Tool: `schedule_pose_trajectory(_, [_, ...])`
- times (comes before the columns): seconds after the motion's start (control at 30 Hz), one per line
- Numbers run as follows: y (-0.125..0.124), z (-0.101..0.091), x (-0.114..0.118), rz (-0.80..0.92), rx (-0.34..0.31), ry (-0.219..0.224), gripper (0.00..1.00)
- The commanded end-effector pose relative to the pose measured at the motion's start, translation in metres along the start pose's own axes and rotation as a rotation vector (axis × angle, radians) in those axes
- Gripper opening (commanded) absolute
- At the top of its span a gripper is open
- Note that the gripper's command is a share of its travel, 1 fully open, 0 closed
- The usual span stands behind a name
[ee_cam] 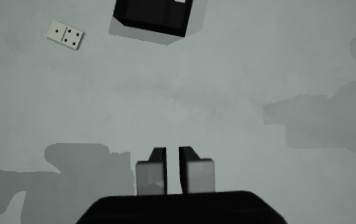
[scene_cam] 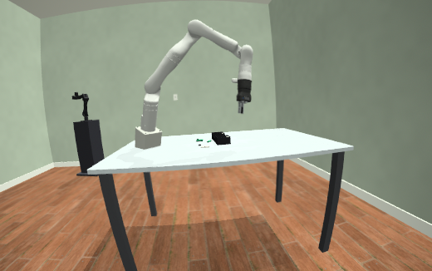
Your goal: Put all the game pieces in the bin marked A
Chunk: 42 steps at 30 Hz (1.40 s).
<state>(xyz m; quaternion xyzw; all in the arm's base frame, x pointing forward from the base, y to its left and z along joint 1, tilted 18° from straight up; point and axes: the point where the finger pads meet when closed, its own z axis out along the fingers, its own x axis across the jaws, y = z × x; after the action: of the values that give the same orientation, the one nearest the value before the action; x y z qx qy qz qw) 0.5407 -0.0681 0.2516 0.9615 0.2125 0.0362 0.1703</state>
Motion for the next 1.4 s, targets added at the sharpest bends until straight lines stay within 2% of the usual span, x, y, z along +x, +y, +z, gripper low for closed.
schedule_pose_trajectory(0.0, [-0.017,-0.008,-0.001,-0.028,0.005,0.013,0.31])
schedule_pose_trajectory(0.1, [-0.042,-0.009,-0.007,-0.157,0.009,0.028,0.31])
schedule_pose_trajectory(0.17, [-0.048,-0.009,-0.008,-0.157,0.009,0.028,0.31])
schedule_pose_trajectory(0.3, [-0.078,-0.010,-0.017,-0.290,0.012,0.043,0.31])
schedule_pose_trajectory(0.4, [-0.078,-0.010,-0.017,-0.290,0.012,0.043,0.31])
schedule_pose_trajectory(0.5, [-0.102,-0.011,-0.026,-0.425,0.012,0.060,0.31])
schedule_pose_trajectory(0.57, [-0.108,-0.011,-0.029,-0.425,0.012,0.060,0.31])
schedule_pose_trajectory(0.67, [-0.130,-0.012,-0.039,-0.562,0.009,0.077,0.31])
schedule_pose_trajectory(0.73, [-0.136,-0.012,-0.042,-0.562,0.009,0.077,0.31])
schedule_pose_trajectory(0.83, [-0.157,-0.012,-0.054,-0.701,0.004,0.095,0.31])
schedule_pose_trajectory(0.97, [-0.162,-0.012,-0.057,-0.701,0.004,0.095,0.31])
schedule_pose_trajectory(1.07, [-0.182,-0.012,-0.071,-0.843,-0.003,0.114,0.31])
schedule_pose_trajectory(1.13, [-0.186,-0.012,-0.074,-0.843,-0.003,0.114,0.31])
schedule_pose_trajectory(1.23, [-0.206,-0.011,-0.090,-0.985,-0.013,0.133,0.31])
schedule_pose_trajectory(1.3, [-0.209,-0.011,-0.093,-0.985,-0.013,0.133,0.31])
schedule_pose_trajectory(1.37, [-0.221,-0.010,-0.105,-1.084,-0.021,0.147,0.31])
